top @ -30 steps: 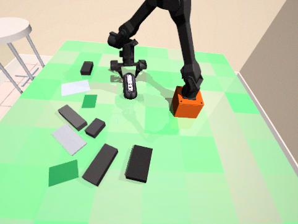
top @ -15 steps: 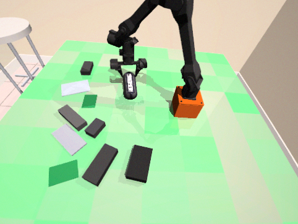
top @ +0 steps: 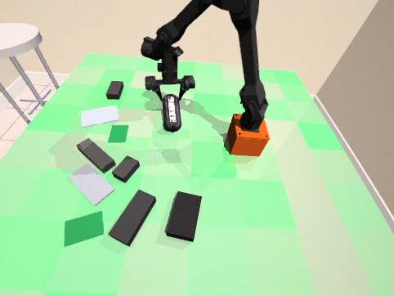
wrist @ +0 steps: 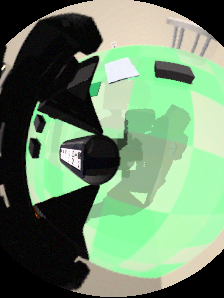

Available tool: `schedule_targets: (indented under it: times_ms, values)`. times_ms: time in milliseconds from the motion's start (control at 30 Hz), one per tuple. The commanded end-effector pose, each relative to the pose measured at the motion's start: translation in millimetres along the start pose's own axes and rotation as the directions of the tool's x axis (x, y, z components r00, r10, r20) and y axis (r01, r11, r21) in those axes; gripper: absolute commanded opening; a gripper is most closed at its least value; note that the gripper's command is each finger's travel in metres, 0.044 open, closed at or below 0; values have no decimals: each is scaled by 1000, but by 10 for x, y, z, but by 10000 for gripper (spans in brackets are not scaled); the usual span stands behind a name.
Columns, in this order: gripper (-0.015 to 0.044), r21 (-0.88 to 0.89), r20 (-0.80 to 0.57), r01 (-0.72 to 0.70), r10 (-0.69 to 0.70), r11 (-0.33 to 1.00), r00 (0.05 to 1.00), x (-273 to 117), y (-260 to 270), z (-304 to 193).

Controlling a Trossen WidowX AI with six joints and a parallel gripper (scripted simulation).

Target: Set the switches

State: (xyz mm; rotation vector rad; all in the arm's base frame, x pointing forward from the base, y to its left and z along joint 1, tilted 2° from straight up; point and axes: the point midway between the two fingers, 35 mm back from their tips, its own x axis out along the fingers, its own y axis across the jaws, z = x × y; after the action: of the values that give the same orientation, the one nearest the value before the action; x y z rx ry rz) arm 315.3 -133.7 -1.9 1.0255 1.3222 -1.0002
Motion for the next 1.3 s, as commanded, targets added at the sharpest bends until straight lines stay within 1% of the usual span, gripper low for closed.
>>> schedule_targets:
  times_ms: [0,1267]
  values:
    - [336,4,-1,-3,3,1000,1000,-50,5,-34]
    - [336,4,-3,-3,3,1000,1000,-272,7,-249]
